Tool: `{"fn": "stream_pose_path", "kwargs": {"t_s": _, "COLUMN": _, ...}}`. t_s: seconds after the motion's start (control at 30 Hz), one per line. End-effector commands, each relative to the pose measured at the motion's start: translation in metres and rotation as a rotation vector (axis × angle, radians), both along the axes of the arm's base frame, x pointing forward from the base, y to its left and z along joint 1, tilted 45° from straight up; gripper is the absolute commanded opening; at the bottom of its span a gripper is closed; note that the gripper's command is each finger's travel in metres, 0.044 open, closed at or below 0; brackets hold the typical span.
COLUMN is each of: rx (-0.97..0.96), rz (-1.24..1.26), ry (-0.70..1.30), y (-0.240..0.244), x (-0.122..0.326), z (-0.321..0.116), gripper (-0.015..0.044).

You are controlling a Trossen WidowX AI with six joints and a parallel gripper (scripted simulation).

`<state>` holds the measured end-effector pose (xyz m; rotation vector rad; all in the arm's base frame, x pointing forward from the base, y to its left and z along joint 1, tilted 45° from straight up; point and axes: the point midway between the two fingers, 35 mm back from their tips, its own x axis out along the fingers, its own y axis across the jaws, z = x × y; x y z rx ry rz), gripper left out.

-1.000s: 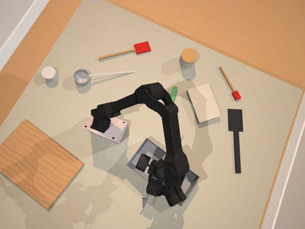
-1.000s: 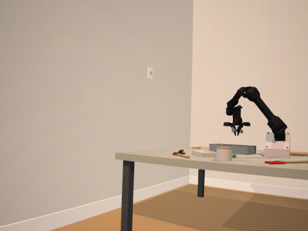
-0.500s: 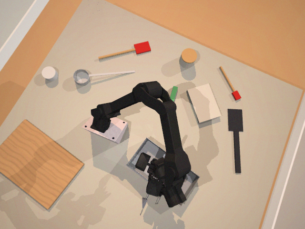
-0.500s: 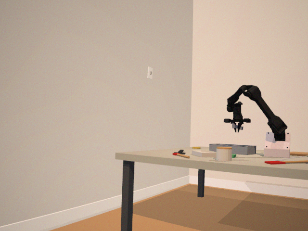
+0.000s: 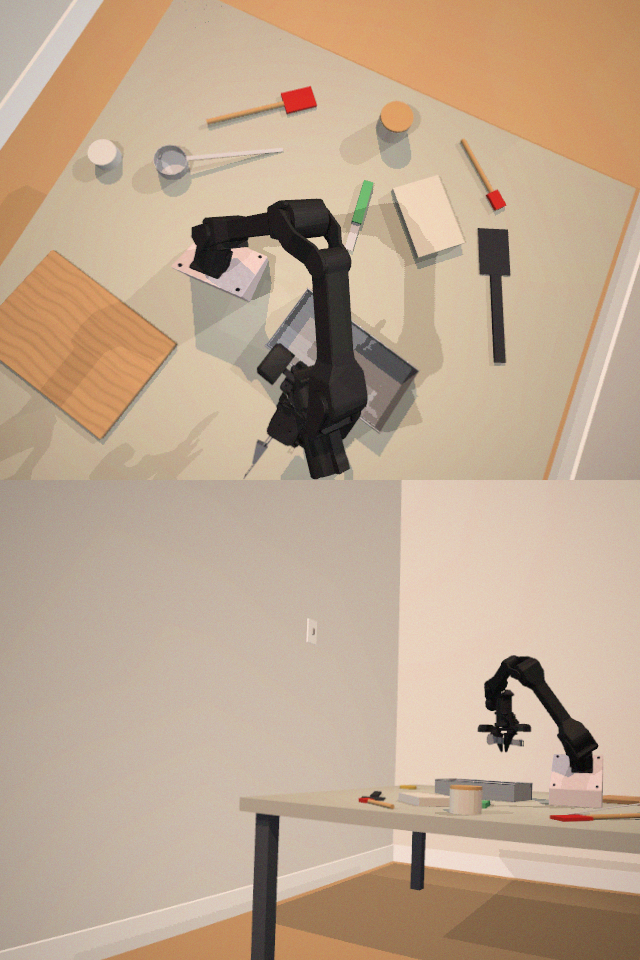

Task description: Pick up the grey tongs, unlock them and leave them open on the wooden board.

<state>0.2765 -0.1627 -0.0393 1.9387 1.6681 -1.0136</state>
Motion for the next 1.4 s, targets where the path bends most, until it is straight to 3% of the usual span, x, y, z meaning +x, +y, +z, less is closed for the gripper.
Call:
{"fn": "stream_pose_path", "kwargs": {"t_s": 0.0, "rx": -0.014, "rz": -0.083, "ry": 0.069, "y": -0.030, "x": -0.016, "z": -0.020, "gripper": -0.0150}}
{"fn": "stream_pose_path", "kwargs": {"t_s": 0.83, "rx": 0.015, "rz": -0.473, "ry": 0.440, "y": -0.125, "x": -0.155, "z": -0.129, "gripper": -0.0150}}
{"fn": "stream_pose_path", "kwargs": {"t_s": 1.13, "rx": 0.015, "rz": -0.497, "ry": 0.461, "y": -0.128, "x": -0.166, "z": -0.132, "gripper": -0.0150}}
{"fn": "stream_pose_path", "kwargs": {"t_s": 1.37, "rx": -0.003, "rz": -0.586, "ry": 0.532, "y": -0.144, "x": -0.210, "z": -0.132, "gripper": -0.0150}}
